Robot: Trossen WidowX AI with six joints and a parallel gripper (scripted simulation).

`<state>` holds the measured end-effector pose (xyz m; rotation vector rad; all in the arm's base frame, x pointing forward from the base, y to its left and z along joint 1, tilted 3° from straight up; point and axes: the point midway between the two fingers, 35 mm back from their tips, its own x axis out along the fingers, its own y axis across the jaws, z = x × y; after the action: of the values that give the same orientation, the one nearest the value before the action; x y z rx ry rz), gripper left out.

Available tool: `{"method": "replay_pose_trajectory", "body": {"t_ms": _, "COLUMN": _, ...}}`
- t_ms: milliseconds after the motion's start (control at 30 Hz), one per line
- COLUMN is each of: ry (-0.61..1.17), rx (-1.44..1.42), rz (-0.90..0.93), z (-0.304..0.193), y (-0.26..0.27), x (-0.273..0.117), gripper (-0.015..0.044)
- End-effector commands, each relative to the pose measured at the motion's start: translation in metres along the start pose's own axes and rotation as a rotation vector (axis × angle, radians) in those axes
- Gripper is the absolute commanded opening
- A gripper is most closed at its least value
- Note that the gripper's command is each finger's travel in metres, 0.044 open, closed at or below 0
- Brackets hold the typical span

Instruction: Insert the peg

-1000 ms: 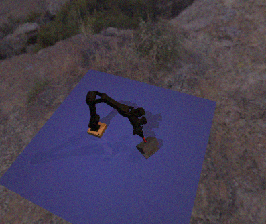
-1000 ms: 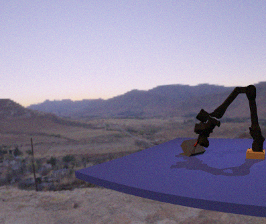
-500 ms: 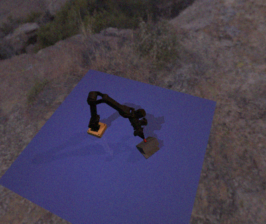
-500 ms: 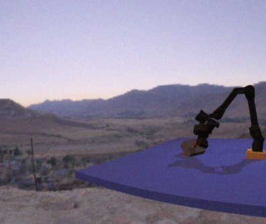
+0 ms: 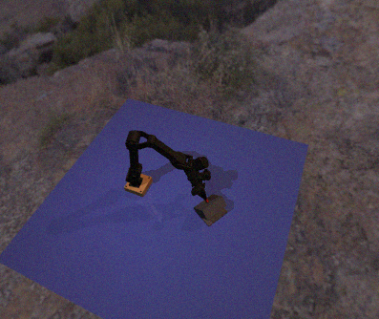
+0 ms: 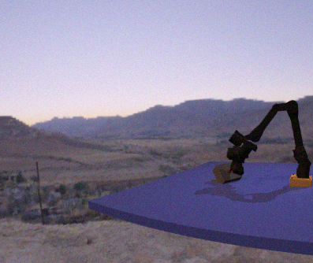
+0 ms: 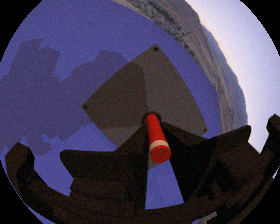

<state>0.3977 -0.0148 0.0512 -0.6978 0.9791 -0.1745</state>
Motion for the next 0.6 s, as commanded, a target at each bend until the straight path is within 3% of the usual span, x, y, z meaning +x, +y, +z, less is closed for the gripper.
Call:
{"method": "replay_pose_trajectory", "body": {"t_ms": 0, "ry": -0.001, "rx": -0.004, "rz": 0.004, "z": 0.0004, "y": 0.0007, "x": 0.0021, "gripper": 0.0}}
{"method": "replay_pose_trajectory", "body": {"t_ms": 400, "ry": 0.001, "rx": -0.001, "rz": 0.0, "z": -0.0002, "y": 0.0003, "x": 0.0018, "gripper": 0.0}}
{"method": "replay_pose_trajectory", "body": {"t_ms": 567, "ry": 0.001, "rx": -0.001, "rz": 0.0, "z": -0.0002, "y": 0.0003, "x": 0.0018, "gripper": 0.0131}}
